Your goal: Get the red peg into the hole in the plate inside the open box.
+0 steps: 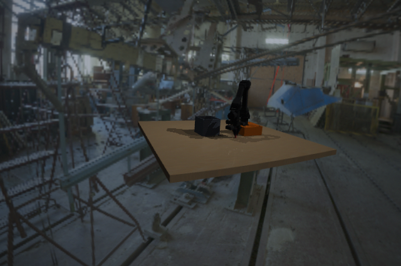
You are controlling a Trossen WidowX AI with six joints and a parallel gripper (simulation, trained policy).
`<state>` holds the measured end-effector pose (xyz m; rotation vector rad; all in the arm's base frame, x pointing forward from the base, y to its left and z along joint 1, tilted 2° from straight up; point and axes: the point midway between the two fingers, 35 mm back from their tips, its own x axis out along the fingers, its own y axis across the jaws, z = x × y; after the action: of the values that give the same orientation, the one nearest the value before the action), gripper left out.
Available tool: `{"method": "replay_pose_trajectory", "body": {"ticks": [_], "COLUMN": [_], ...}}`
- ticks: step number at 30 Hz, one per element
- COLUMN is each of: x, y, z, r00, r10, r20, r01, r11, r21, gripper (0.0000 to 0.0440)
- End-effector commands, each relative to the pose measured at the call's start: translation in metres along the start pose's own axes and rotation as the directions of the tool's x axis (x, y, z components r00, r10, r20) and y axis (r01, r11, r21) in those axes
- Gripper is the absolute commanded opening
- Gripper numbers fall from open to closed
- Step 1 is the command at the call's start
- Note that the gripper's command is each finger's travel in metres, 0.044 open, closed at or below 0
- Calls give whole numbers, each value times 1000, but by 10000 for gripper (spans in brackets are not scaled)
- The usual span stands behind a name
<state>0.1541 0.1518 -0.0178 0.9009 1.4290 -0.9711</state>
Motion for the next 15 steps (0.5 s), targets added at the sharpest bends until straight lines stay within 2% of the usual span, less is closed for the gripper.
{"method": "replay_pose_trajectory", "body": {"ticks": [1,15], "x": [-6,-43], "y": [8,32], "z": [-5,-16], "r00": [999,986], "r10": [30,143], "r20": [-23,-91], "r01": [-30,-140], "r11": [1000,989], "r21": [-4,42], "gripper": [0,0]}}
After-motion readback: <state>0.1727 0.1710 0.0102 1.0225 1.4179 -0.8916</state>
